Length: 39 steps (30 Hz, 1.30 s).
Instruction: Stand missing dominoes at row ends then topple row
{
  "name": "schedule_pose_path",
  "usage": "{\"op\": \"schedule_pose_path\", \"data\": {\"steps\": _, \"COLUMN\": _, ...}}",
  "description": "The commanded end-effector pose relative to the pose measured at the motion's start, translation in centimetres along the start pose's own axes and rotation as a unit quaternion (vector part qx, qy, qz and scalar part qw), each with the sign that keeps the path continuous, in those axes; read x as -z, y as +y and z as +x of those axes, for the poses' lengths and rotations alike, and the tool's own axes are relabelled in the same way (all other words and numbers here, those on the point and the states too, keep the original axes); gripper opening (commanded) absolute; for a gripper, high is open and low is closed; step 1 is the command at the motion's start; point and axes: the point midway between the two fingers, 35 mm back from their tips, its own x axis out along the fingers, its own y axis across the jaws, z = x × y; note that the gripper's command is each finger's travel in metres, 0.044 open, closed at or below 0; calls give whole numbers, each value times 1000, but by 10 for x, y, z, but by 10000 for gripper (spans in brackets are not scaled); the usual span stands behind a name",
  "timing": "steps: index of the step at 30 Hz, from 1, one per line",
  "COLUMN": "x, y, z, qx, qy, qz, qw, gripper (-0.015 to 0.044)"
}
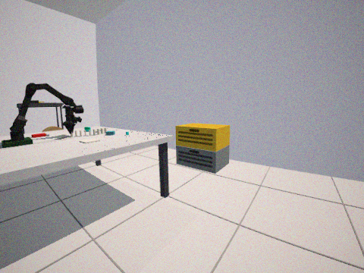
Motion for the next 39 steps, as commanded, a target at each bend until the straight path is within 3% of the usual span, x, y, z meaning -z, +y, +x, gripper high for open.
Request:
{"op": "schedule_pose_path", "data": {"steps": 1, "x": 1, "y": 0, "z": 1, "qx": 0, "qy": 1, "qz": -2, "qw": 1000, "gripper": 343}}
{"op": "schedule_pose_path", "data": {"steps": 5, "x": 1, "y": 0, "z": 1, "qx": 0, "qy": 1, "qz": -2, "qw": 1000, "gripper": 440}}
{"op": "schedule_pose_path", "data": {"steps": 9, "x": -1, "y": 1, "z": -8, "qx": 0, "qy": 1, "qz": -2, "qw": 1000, "gripper": 440}}
{"op": "schedule_pose_path", "data": {"steps": 17, "x": -2, "y": 1, "z": -122, "qx": 0, "qy": 0, "qz": 0, "qw": 1000, "gripper": 440}}
{"op": "schedule_pose_path", "data": {"steps": 23, "x": 0, "y": 1, "z": -131, "qx": 0, "qy": 0, "qz": 7, "qw": 1000, "gripper": 440}}
{"op": "schedule_pose_path", "data": {"steps": 30, "x": 31, "y": 20, "z": -111, "qx": -1, "qy": 2, "qz": 271, "qw": 963, "gripper": 440}}
{"op": "schedule_pose_path", "data": {"steps": 39, "x": 78, "y": 39, "z": -82, "qx": 1, "qy": 5, "qz": 596, "qw": 803, "gripper": 440}}
